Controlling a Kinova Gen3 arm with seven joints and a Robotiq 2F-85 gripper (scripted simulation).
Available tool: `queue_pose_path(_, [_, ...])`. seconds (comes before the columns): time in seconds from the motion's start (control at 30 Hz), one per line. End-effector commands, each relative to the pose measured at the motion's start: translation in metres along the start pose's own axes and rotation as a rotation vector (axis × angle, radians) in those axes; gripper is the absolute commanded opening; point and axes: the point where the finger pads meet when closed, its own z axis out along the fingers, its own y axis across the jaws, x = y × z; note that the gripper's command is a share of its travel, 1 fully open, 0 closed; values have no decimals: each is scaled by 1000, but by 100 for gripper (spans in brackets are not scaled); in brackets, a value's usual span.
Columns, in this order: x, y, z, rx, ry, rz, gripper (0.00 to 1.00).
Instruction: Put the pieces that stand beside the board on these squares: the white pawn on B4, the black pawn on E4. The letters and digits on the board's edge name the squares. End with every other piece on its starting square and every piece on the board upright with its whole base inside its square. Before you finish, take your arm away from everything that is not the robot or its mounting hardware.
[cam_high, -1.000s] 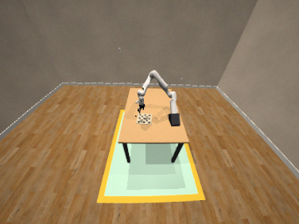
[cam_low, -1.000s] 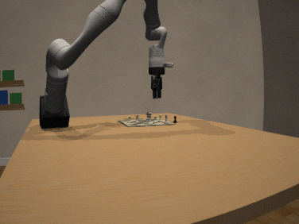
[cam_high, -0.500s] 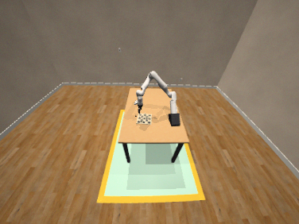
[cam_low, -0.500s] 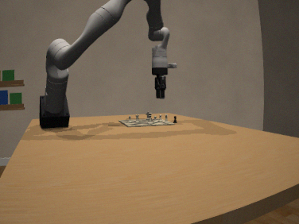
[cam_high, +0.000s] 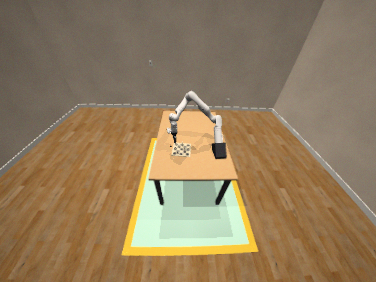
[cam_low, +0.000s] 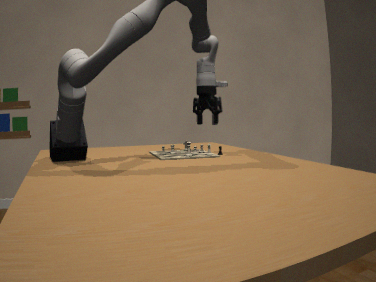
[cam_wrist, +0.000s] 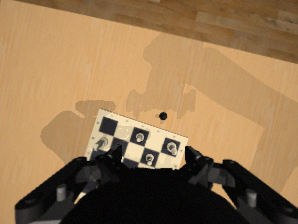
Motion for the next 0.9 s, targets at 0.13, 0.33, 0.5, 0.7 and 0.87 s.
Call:
queue_pose_path(0.13, [12,6,5,5,-7,-201,100])
queue_pose_path(0.33, [18,9,6,6,-6,-329,100])
queue_pose_path(0.5, [25,12,7,8,-6,-473,100])
queue_pose_path(0.7, [32,17,8,10,-5,-616,100])
queue_pose_path(0.87, [34,19,9,11,-5,-675,100])
